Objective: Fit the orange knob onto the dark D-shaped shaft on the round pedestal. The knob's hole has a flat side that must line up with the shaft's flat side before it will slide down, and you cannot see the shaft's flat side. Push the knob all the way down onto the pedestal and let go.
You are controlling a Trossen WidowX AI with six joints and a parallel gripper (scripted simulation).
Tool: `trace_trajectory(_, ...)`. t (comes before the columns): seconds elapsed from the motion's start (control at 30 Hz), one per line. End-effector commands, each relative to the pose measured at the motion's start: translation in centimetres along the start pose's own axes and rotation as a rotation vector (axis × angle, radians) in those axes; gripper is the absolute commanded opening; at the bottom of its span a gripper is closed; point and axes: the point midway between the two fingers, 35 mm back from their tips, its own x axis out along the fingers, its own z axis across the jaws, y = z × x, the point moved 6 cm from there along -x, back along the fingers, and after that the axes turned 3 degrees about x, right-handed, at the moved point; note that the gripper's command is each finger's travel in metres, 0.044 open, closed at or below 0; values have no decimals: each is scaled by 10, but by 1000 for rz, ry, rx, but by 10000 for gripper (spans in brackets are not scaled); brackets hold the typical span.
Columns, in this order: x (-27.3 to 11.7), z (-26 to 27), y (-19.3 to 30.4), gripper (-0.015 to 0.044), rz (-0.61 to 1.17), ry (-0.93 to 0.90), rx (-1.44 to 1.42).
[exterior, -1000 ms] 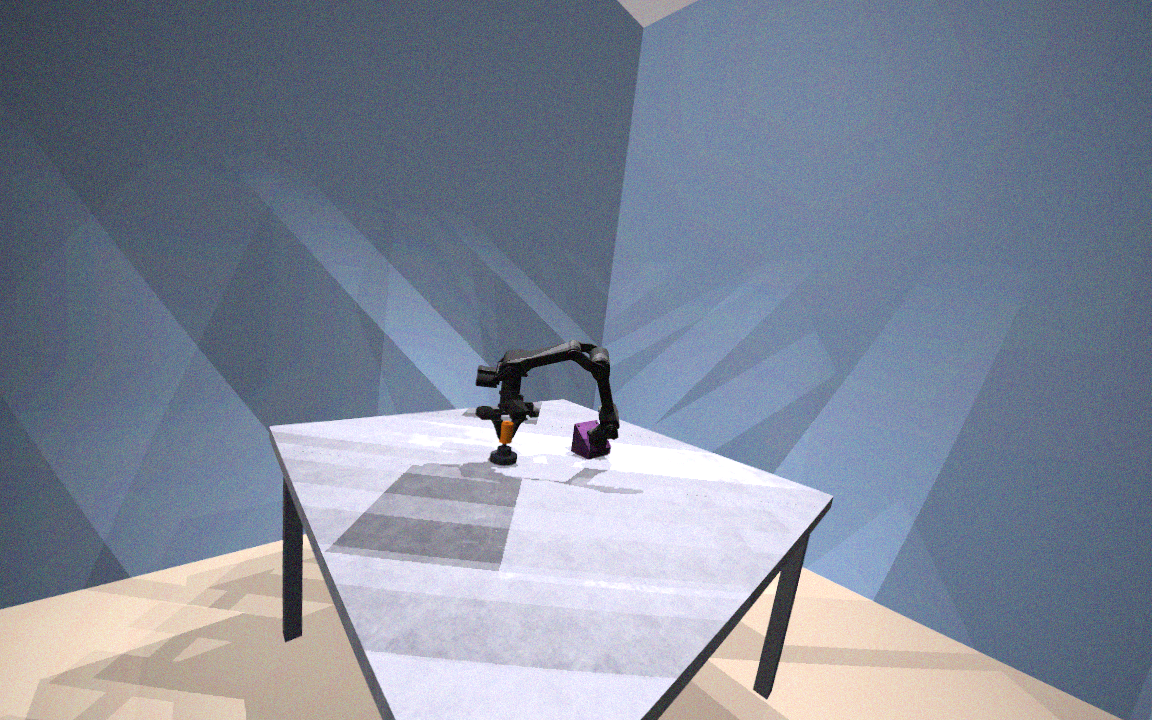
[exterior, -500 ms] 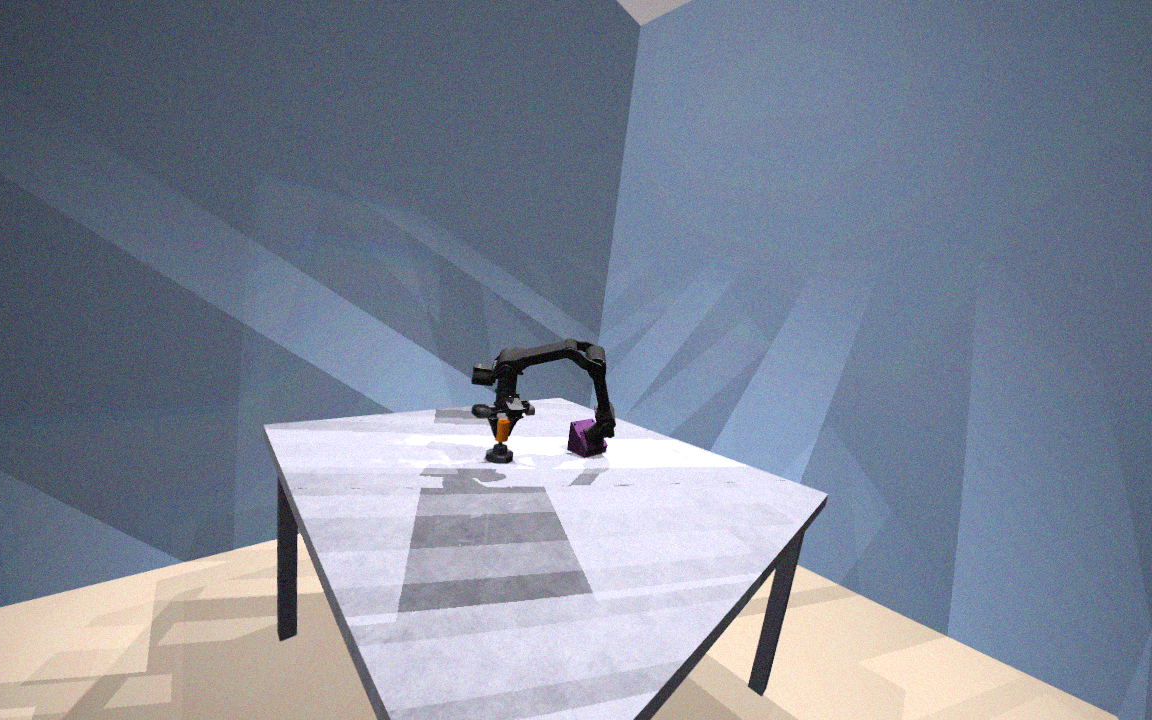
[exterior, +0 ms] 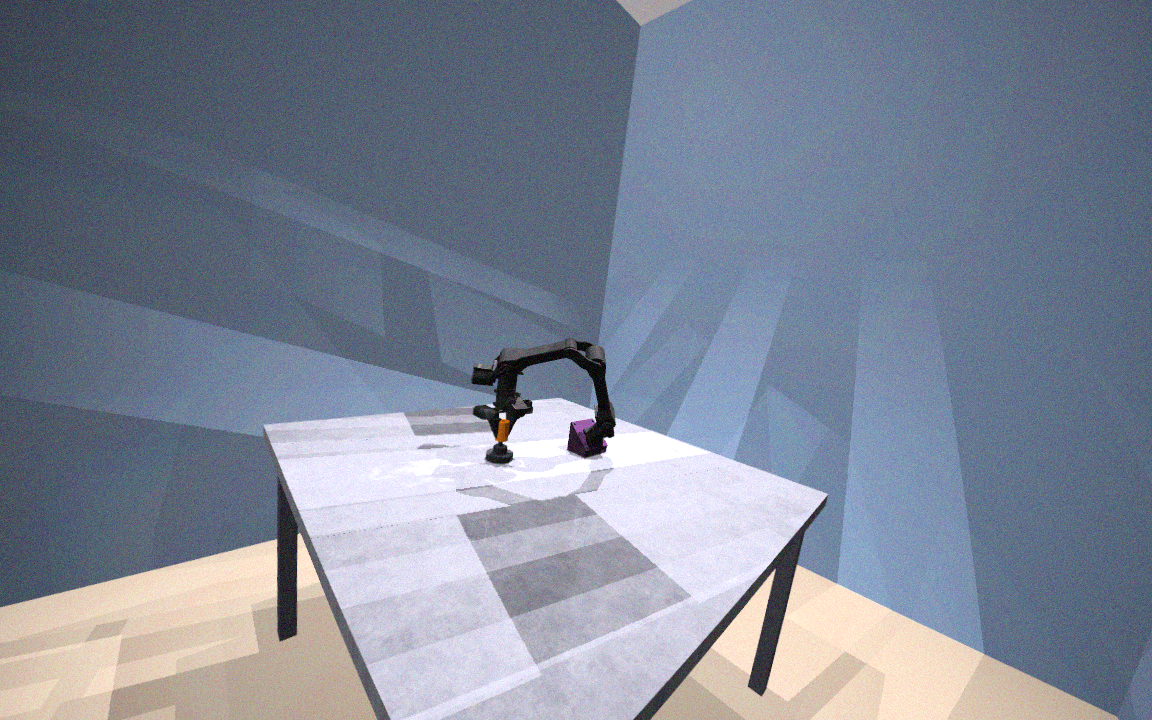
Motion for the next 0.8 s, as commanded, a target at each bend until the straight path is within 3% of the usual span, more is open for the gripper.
trace_trajectory(0.0,1,0,0,0,1,1,-12)
trace_trajectory(0.77,2,-1,-2,0,1,1,-12)
